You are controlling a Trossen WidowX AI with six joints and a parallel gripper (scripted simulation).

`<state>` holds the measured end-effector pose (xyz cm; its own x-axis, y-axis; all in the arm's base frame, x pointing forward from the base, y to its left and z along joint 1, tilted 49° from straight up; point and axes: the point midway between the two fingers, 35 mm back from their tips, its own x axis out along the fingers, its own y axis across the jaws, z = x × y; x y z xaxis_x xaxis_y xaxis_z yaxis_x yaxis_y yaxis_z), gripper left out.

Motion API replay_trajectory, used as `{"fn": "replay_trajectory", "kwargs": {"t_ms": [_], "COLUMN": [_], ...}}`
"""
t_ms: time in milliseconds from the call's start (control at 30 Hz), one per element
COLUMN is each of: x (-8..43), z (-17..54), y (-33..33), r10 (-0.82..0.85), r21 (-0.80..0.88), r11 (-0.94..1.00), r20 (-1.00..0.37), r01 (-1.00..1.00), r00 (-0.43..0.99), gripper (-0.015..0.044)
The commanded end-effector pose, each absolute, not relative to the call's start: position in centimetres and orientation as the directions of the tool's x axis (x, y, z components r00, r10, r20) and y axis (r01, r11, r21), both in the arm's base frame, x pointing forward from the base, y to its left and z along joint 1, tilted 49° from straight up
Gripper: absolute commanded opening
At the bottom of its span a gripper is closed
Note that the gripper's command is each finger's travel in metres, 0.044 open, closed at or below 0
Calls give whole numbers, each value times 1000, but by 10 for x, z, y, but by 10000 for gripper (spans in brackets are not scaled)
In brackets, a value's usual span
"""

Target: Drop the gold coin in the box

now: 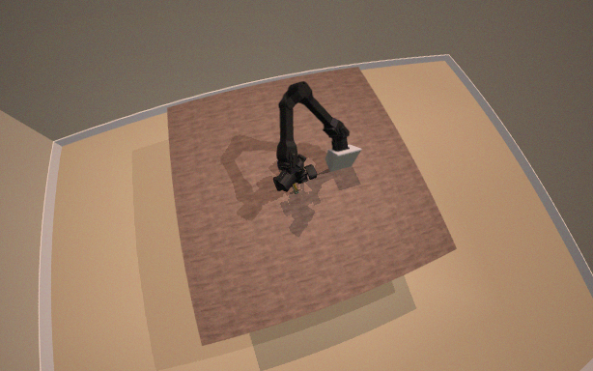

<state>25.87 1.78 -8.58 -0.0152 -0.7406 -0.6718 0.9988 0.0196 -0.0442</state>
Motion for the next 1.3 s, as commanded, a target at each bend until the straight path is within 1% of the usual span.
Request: {"fn": "replay_trajectory", "kwargs": {"t_ms": [0, 700, 900, 1267], "x": [257, 255, 255, 255], "z": [-92, -111, -111, -111], "y": [10, -14, -14, -14], "r10": [-746, -748, -748, -748], "r21": [-55, -55, -55, -55], "r11": [23, 22, 22, 22], "r20": [-666, -663, -663, -663], "r01": [998, 998, 998, 998], "r00": [-20, -20, -20, -20], "gripper": [161, 161, 3, 0]}}
